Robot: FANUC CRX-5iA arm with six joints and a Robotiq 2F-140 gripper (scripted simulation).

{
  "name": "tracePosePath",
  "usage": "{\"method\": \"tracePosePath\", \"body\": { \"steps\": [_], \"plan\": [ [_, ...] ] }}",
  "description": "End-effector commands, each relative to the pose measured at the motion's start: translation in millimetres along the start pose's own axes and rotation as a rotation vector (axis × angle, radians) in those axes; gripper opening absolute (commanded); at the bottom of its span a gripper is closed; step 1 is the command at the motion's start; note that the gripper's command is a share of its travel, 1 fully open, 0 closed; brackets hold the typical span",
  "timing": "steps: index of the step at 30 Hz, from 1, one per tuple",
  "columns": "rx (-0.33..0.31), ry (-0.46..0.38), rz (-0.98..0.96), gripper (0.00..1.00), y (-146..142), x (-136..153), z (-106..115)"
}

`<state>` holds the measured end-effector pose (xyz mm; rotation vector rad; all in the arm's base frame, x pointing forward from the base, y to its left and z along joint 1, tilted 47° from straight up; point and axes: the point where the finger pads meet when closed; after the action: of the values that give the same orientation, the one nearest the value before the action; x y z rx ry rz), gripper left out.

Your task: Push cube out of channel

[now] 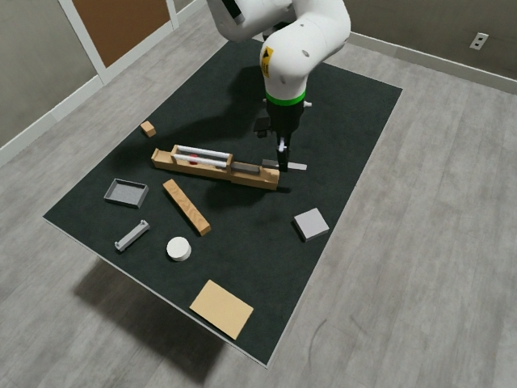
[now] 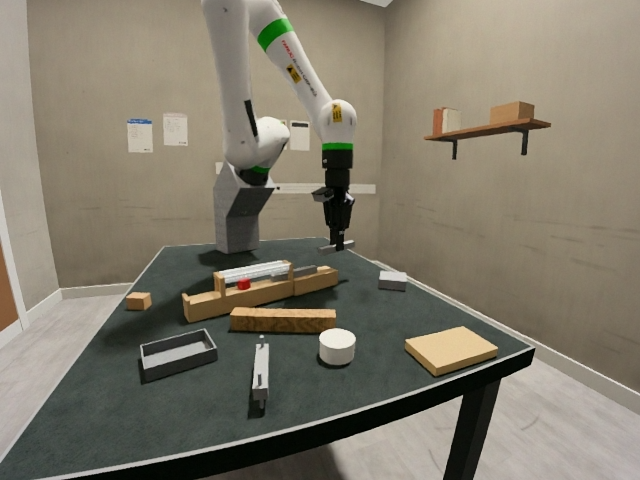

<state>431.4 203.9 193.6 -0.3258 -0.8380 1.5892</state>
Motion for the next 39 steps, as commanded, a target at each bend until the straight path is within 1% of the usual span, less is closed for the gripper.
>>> {"method": "tracePosePath", "body": {
  "steps": [1, 9, 17, 24, 39],
  "plan": [
    [-0.036, 0.042, -0.007, 0.10, 2.3, -4.1, -24.5],
    [-0.036, 0.042, -0.007, 0.10, 2.1, -4.3, -29.5],
    [-0.036, 0.042, -0.007, 0.10, 1.5, -5.0, -47.4],
    [-0.036, 0.042, -0.007, 0.10, 1.4, -5.2, -51.2],
    [-0.036, 0.042, -0.007, 0.10, 1.4, -5.2, -51.3]
  ]
}}
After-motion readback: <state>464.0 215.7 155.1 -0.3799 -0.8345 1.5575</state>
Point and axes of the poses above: the point where the finger pads meet when closed, its own z axis back along the fingers, its own y axis across the jaws, x = y × z, and after that the axes turned 11 degrees about -z, right-handed
